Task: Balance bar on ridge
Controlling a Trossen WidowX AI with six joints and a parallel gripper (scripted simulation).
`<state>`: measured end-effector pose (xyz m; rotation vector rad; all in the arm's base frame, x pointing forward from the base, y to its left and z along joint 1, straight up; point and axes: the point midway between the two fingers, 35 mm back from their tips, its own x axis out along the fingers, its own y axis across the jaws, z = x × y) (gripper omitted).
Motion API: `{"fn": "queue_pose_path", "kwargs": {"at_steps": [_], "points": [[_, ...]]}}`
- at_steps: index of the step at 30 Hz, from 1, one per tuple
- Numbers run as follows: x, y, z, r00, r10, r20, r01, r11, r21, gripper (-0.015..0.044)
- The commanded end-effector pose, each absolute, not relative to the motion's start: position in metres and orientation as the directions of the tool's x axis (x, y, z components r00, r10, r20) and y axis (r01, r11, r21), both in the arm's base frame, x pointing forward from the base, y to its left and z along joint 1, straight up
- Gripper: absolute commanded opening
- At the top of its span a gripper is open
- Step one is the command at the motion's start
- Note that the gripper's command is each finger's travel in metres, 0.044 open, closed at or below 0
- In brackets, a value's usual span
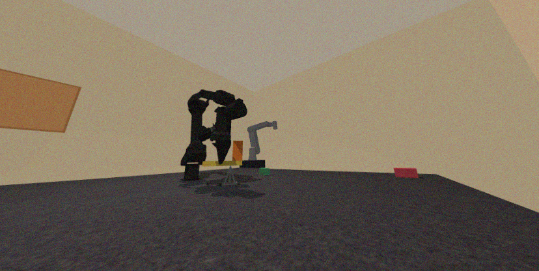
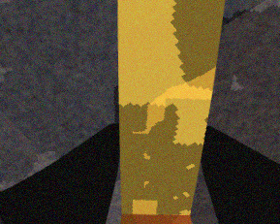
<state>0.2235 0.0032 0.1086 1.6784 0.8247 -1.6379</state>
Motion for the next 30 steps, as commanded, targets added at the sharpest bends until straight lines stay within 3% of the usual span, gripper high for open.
{"fn": "queue_pose_path", "kwargs": {"at_steps": [1, 16, 26, 30], "points": [[0.2234, 0.0032, 0.1084, 0.024, 0.0, -1.0, 0.803, -0.595, 0.019, 0.0173], [0.2234, 0.0032, 0.1084, 0.024, 0.0, -1.0, 0.803, -0.595, 0.019, 0.0185], [0.2234, 0.0032, 0.1084, 0.024, 0.0, -1.0, 0.803, -0.595, 0.019, 0.044], [0.2246, 0.0032, 0.1155, 0.024, 0.0, -1.0, 0.803, -0.595, 0.019, 0.044]]}}
